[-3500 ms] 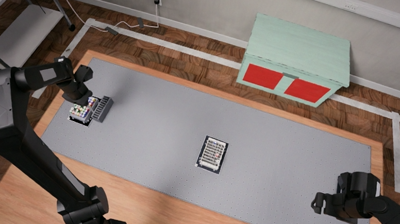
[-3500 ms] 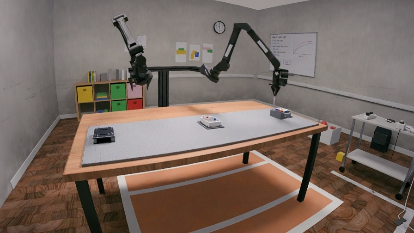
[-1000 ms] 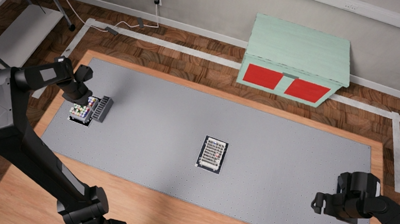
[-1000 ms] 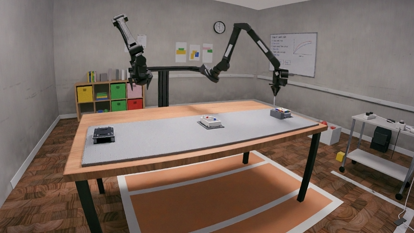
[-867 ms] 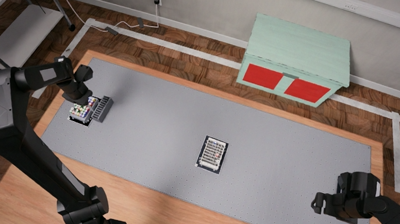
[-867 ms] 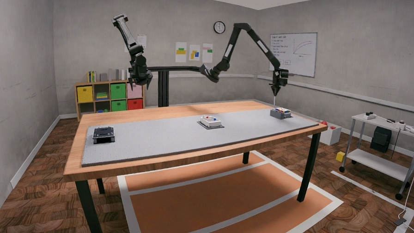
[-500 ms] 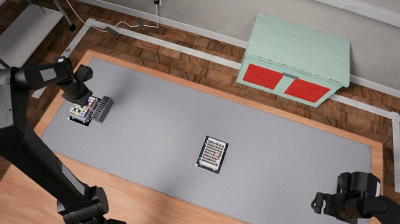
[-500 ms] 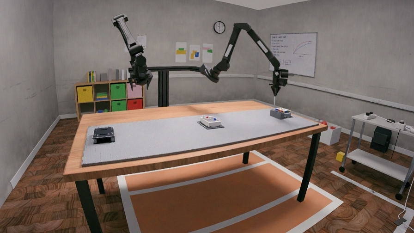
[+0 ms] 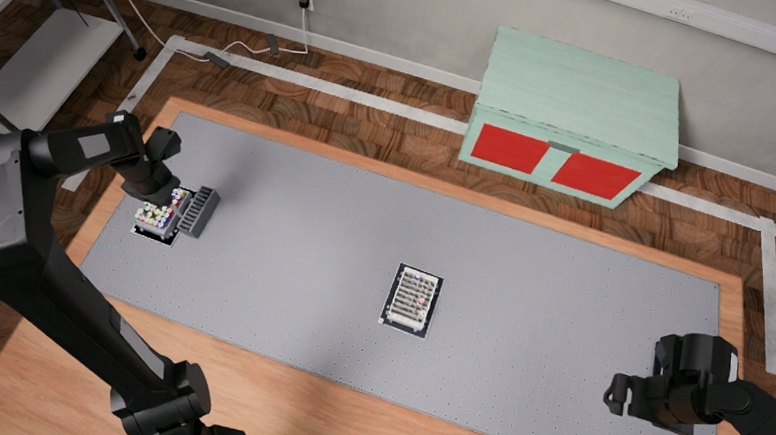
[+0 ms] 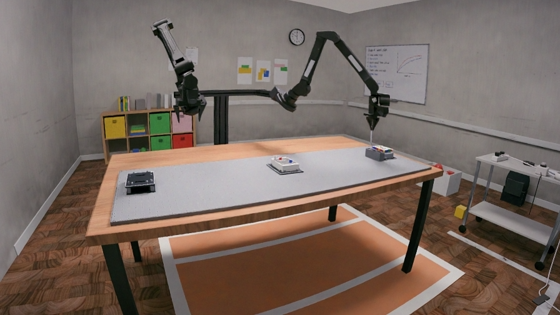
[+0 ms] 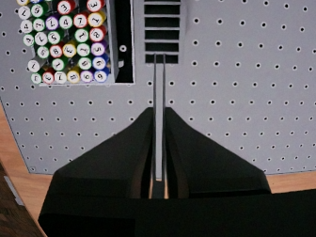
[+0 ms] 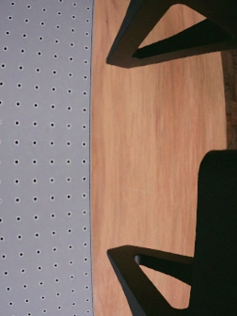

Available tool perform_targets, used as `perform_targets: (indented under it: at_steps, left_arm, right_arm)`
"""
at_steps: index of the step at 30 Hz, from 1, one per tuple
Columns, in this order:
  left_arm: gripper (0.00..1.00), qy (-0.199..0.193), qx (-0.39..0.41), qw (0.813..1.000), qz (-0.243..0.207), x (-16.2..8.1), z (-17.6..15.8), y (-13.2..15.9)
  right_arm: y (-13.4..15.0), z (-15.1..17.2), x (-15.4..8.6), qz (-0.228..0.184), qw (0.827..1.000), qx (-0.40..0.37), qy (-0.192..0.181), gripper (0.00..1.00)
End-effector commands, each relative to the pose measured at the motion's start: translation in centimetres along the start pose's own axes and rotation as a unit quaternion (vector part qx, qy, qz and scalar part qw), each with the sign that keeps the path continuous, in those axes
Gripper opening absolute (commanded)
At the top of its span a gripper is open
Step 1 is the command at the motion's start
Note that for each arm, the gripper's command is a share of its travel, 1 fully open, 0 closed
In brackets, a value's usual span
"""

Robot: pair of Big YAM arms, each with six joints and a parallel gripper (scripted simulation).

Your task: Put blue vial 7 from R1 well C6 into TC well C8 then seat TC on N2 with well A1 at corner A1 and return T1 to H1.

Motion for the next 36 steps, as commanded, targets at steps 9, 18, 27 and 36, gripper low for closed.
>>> perform_targets:
  at_steps: [9,18,27,36]
  left_arm:
    - [0.07,0.009,0.001,1.000,0.004,1.69,-0.72,-0.16]
    - [0.07,0.010,0.001,1.000,0.005,1.92,-0.82,-0.05]
    - [0.07,0.007,0.001,1.000,0.002,2.00,-0.64,-0.27]
    - [0.07,0.008,0.001,1.000,0.003,2.23,-0.69,-0.21]
  right_arm:
    - [-0.83,-0.24,-0.52,-0.011,1.000,0.007,0.000,1.00]
    - [-0.83,-0.24,-0.52,-0.011,1.000,0.007,0.000,1.00]
    - [-0.83,-0.24,-0.52,-0.011,1.000,0.007,0.000,1.00]
    - [-0.83,-0.24,-0.52,-0.011,1.000,0.007,0.000,1.00]
Point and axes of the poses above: on each arm, the point where the finger pads meet when closed, its own x axis out along the fingers, its own z axis across the jaws, y = z × x, the point moved 9 cm from there along -x, back along the fingers, and after that the axes turned 1 degree about x, right-handed, at the moved point
